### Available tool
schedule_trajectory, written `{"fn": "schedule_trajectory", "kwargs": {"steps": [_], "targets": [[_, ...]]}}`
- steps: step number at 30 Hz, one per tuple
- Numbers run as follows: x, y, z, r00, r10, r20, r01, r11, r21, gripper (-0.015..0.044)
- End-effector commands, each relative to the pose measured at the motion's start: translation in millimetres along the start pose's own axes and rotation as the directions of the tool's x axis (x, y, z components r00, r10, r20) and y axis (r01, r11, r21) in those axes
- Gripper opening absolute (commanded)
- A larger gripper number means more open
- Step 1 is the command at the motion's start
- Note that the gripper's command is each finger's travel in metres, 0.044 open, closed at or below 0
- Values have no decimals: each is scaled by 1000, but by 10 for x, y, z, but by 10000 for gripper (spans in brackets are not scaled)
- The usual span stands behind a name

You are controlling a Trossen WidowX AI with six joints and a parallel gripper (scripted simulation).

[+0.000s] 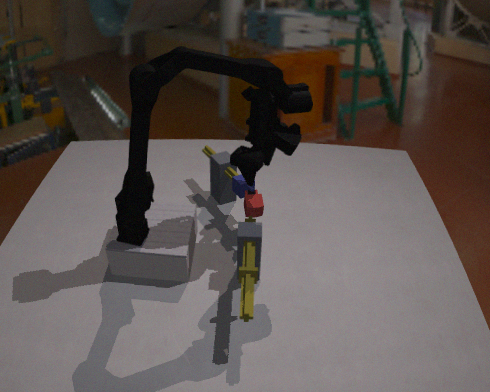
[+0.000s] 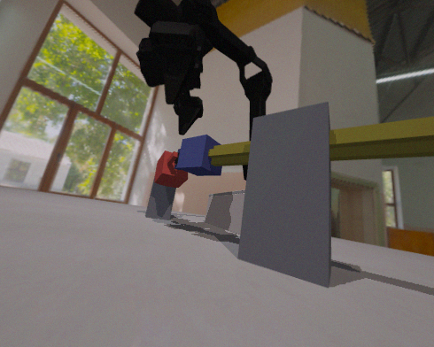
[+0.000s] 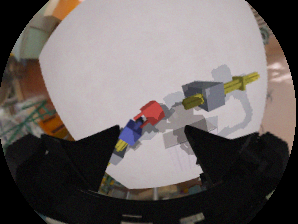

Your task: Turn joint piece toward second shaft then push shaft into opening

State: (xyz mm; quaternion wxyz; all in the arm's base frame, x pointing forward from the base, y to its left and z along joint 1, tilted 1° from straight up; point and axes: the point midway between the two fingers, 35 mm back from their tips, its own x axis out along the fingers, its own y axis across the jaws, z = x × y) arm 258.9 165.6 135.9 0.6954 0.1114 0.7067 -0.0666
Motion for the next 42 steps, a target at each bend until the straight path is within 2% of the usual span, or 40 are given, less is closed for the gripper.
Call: {"fn": "schedule_trajectory", "kwargs": {"steps": [1, 8, 16, 23, 28, 31, 42], "targets": [[-206, 4, -34, 999, -16, 28, 20, 988, -154, 440], [-472, -17, -102, 997, -47, 55, 64, 925, -375, 440], [-498, -21, -109, 997, -50, 58, 69, 916, -396, 440], [-64, -625, 308, 997, -55, 61, 75, 915, -395, 440], [-49, -648, 318, 997, -55, 62, 75, 915, -395, 440], [-42, -648, 319, 997, -55, 62, 73, 932, -355, 440], [6, -651, 325, 997, -55, 62, 57, 998, -39, 440]]}}
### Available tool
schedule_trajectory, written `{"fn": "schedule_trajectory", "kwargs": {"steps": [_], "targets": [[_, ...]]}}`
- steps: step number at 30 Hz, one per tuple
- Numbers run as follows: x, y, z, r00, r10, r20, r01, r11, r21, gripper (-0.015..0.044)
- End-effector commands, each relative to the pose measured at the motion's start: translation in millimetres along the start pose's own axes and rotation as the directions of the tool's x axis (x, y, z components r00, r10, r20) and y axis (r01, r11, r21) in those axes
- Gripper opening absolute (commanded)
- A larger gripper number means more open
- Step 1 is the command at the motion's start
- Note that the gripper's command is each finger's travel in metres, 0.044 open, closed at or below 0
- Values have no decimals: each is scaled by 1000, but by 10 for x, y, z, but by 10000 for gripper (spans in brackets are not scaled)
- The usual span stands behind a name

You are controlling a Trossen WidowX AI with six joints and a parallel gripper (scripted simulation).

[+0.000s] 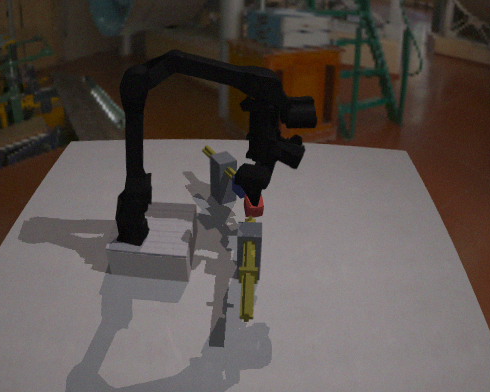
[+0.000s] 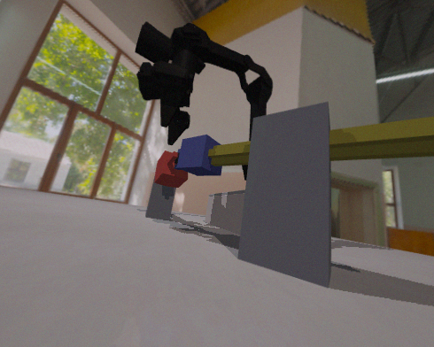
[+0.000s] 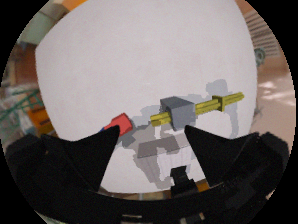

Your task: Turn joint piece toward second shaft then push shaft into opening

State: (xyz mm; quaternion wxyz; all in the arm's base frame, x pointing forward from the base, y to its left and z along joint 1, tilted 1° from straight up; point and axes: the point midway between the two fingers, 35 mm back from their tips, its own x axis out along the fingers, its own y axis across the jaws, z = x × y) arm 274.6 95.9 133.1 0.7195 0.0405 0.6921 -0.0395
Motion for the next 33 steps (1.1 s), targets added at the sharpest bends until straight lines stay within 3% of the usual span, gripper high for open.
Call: {"fn": "schedule_trajectory", "kwargs": {"steps": [1, 16, 33], "targets": [[29, -13, -4, 1000, -3, 0, 3, 992, 129, 440], [95, -14, -1, 1000, -3, 0, 3, 840, 542, 440], [170, -17, 1, 1000, -3, -1, 2, 475, 880, 440]]}}
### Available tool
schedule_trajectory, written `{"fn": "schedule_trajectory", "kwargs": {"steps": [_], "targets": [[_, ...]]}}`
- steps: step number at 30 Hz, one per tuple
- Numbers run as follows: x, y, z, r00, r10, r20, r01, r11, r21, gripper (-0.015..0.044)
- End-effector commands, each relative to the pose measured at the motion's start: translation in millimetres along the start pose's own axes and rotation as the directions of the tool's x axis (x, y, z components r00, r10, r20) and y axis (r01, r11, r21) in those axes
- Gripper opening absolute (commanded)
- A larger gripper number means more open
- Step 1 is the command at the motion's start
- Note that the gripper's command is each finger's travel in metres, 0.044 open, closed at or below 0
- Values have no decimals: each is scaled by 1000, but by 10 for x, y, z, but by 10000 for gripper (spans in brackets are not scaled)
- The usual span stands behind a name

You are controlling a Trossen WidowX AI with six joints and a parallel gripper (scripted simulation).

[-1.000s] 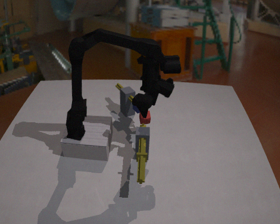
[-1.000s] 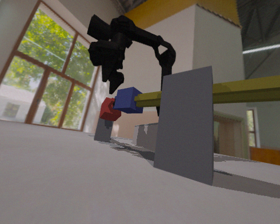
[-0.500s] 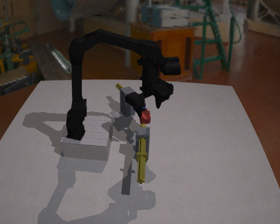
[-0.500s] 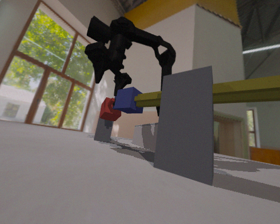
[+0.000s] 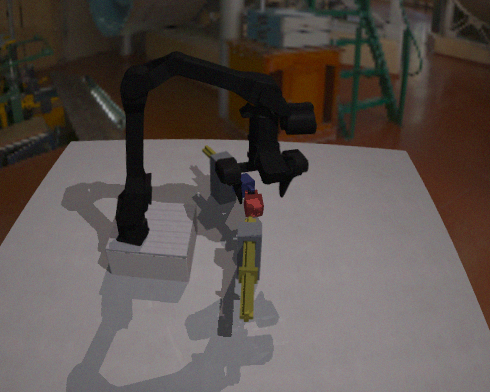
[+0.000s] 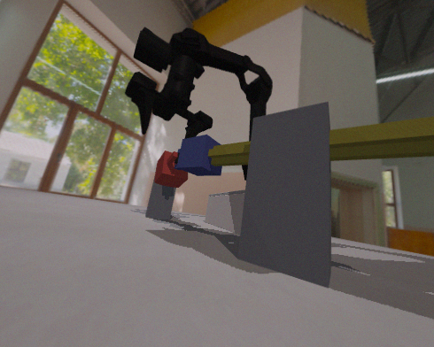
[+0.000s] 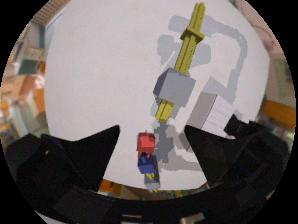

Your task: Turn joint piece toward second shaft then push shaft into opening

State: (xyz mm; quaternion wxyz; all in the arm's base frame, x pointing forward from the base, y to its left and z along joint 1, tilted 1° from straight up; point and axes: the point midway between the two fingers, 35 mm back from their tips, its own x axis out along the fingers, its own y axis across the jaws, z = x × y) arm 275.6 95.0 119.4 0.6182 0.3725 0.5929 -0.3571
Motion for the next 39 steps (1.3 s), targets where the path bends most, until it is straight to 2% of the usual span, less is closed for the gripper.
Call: {"fn": "schedule_trajectory", "kwargs": {"steps": [1, 10, 25, 31, 39], "targets": [[36, -9, 4, 1000, -5, 2, 5, 992, 128, 440], [75, -4, 5, 1000, -5, 2, 5, 989, 147, 440], [834, -14, 7, 1000, -6, 2, 5, 989, 147, 440], [843, -8, -21, 1000, -6, 1, 5, 989, 147, 440], [844, 57, -358, 1000, -5, -1, 5, 989, 147, 440]]}}
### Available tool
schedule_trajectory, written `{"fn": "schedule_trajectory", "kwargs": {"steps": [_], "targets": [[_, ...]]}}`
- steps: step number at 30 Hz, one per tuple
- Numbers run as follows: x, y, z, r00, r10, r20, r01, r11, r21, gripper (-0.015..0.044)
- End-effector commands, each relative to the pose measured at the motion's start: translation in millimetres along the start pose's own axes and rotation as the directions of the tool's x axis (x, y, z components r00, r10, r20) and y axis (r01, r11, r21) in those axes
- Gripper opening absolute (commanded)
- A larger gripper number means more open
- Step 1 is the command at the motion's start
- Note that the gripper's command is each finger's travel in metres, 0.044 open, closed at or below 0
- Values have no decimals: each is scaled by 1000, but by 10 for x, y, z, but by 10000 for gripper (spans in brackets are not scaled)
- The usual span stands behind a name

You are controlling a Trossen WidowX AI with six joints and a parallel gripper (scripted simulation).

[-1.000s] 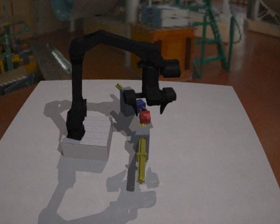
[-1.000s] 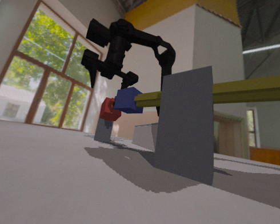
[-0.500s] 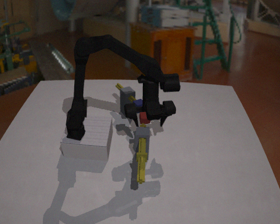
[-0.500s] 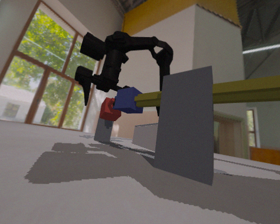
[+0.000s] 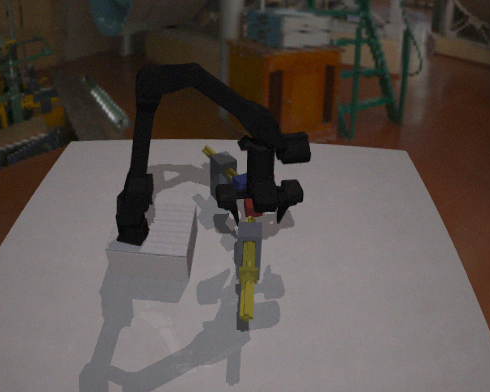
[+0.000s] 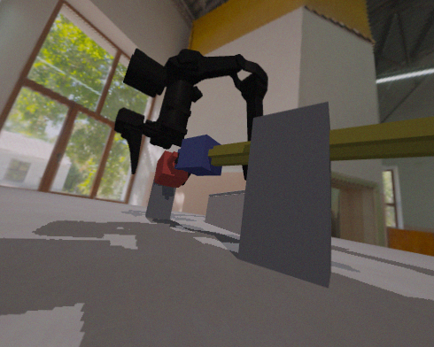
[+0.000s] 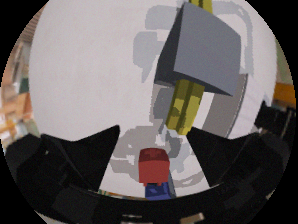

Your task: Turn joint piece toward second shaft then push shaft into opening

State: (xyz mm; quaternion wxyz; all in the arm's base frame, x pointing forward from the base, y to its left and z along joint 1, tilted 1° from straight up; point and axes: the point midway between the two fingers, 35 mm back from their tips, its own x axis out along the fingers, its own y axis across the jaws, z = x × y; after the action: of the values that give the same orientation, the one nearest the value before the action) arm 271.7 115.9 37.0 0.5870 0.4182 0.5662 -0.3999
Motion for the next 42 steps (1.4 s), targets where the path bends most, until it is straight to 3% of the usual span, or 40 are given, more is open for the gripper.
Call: {"fn": "schedule_trajectory", "kwargs": {"steps": [1, 8, 32, 42], "targets": [[23, 1, -186, 1000, -4, 4, 4, 1000, -2, 440], [24, -21, -466, 1000, -4, 1, 4, 1000, -2, 440], [323, -19, -477, 1000, -4, 1, 4, 1000, -2, 440], [323, -19, -477, 1000, -4, 1, 4, 1000, -2, 182]]}}
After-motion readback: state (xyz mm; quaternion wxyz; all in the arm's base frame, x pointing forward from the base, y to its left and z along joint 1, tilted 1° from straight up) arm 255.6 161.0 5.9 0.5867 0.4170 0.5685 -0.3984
